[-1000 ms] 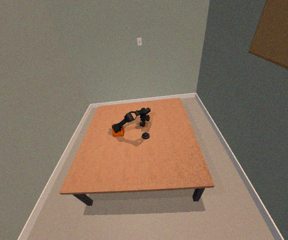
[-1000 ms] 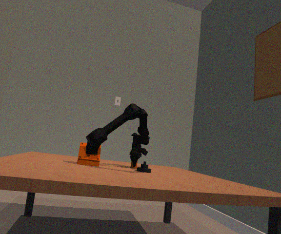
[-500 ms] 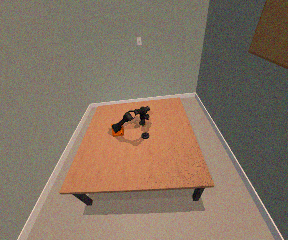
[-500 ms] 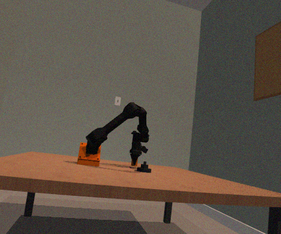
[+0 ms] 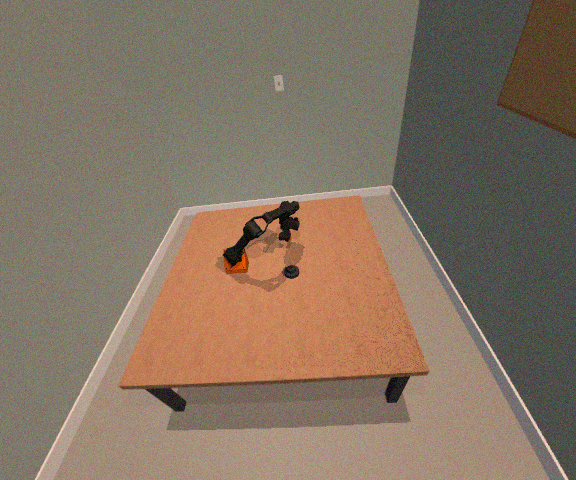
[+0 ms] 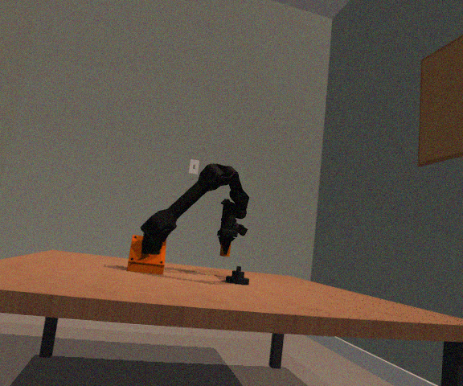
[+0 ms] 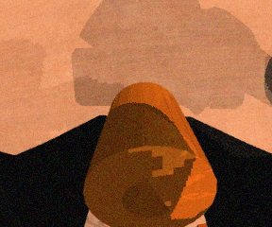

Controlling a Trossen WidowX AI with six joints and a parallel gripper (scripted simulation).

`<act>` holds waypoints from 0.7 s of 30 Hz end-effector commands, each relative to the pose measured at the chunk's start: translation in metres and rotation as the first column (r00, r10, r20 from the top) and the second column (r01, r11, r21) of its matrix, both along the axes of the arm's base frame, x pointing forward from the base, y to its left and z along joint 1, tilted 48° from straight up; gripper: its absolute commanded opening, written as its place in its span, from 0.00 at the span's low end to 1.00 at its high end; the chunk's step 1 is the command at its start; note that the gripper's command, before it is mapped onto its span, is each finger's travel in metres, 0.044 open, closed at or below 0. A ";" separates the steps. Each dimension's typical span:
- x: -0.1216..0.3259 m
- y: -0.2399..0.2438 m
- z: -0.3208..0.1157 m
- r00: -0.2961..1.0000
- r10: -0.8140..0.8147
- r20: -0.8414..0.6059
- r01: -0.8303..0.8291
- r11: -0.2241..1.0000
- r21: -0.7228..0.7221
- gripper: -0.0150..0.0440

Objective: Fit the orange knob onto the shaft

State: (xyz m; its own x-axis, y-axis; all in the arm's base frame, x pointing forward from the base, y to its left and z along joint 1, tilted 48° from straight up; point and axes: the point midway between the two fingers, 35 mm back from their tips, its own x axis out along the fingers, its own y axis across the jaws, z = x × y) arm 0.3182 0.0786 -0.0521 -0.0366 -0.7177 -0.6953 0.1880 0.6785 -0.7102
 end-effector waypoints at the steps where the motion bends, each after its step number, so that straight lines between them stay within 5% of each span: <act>1: 0.000 0.017 0.013 1.000 -0.004 0.000 0.004 1.000 0.002 0.25; 21: 0.004 0.013 0.054 1.000 -0.012 -0.022 0.012 1.000 -0.003 0.25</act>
